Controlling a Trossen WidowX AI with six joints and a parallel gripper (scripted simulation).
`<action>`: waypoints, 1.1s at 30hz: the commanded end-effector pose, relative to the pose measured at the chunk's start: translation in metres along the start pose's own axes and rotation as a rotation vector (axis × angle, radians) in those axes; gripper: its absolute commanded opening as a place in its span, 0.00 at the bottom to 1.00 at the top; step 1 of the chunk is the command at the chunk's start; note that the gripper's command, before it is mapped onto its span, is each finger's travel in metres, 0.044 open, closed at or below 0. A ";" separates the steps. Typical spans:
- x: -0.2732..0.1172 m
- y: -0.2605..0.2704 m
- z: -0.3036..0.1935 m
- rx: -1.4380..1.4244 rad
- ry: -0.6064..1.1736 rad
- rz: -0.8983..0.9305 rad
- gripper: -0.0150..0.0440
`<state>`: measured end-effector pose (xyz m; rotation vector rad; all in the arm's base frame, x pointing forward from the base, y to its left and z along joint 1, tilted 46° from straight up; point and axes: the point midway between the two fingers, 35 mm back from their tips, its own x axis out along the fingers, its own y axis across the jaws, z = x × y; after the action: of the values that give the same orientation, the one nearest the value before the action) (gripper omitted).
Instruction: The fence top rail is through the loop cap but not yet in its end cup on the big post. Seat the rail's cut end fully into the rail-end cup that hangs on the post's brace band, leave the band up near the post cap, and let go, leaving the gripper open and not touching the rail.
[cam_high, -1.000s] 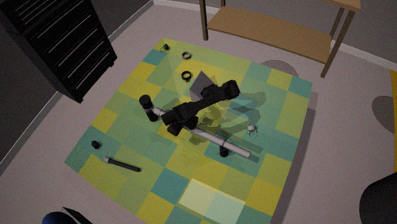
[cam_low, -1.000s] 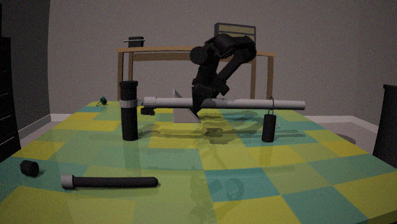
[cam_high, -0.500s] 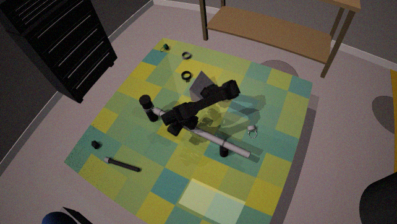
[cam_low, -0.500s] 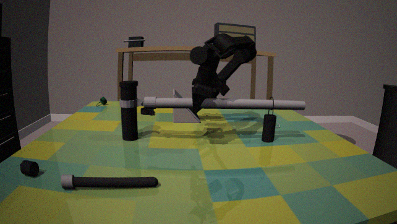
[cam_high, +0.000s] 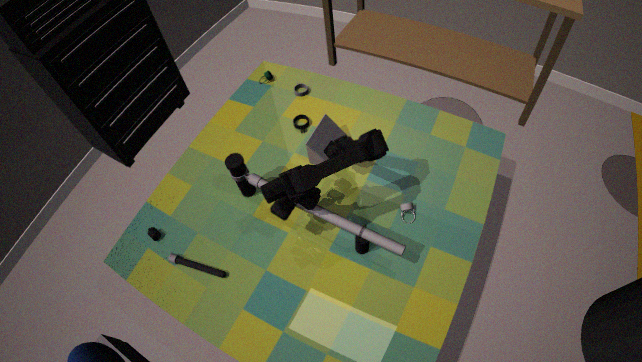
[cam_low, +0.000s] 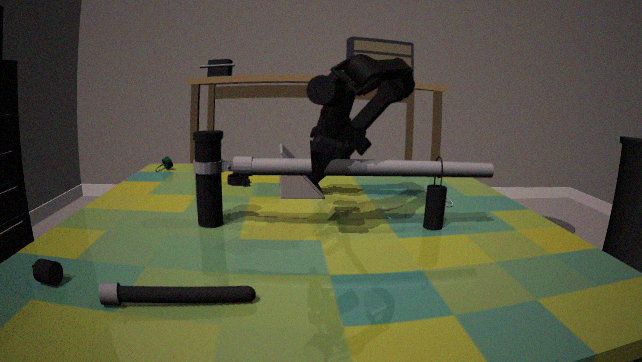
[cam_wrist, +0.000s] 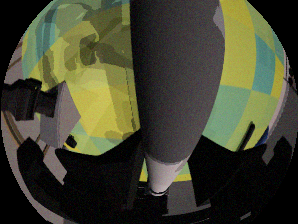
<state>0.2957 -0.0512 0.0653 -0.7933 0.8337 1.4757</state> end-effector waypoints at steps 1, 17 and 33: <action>0.000 0.000 -0.001 0.001 0.002 0.000 0.25; 0.000 0.000 -0.003 0.002 0.004 0.000 0.25; -0.001 0.001 -0.005 0.003 0.007 0.000 0.25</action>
<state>0.2956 -0.0508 0.0644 -0.7894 0.8326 1.4792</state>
